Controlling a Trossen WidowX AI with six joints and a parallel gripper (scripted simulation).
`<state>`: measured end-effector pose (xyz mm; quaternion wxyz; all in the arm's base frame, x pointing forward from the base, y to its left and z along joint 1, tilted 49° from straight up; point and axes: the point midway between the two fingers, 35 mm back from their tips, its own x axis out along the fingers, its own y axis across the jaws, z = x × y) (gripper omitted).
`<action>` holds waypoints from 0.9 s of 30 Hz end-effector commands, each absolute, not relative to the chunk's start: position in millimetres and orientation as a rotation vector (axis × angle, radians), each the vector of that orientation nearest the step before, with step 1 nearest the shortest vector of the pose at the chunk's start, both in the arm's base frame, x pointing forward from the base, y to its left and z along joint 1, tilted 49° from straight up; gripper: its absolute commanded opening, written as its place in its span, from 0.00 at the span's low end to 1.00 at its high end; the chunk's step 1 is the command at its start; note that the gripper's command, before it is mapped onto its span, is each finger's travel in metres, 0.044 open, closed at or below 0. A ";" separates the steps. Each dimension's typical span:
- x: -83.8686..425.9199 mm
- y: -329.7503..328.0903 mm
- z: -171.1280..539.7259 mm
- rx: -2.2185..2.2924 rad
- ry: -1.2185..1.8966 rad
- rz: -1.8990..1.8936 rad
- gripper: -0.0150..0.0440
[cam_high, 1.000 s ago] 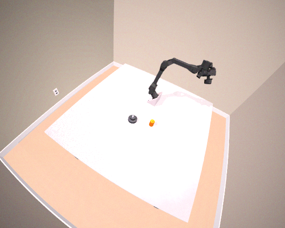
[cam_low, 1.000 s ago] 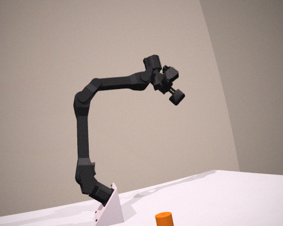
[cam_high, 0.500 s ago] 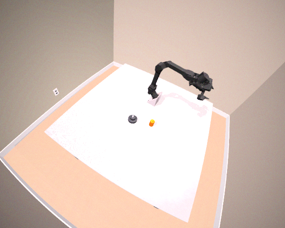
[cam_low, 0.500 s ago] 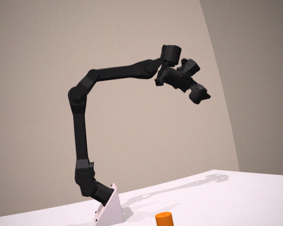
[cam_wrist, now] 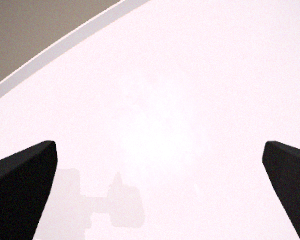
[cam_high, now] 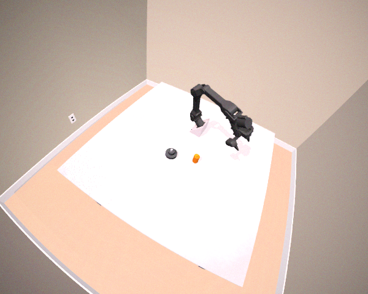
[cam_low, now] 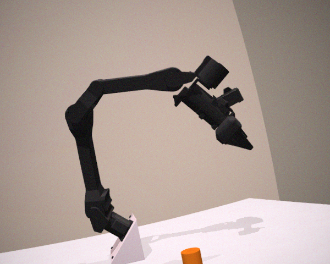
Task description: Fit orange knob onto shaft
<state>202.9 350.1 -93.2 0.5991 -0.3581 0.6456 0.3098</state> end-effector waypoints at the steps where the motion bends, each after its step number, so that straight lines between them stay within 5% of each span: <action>1: 240.0 284.5 -79.5 -1.045 1.536 0.624 1.00; 13: 285.3 115.5 -26.6 -1.606 1.828 0.538 1.00; 27: 277.7 90.3 -44.1 -1.635 1.849 0.542 1.00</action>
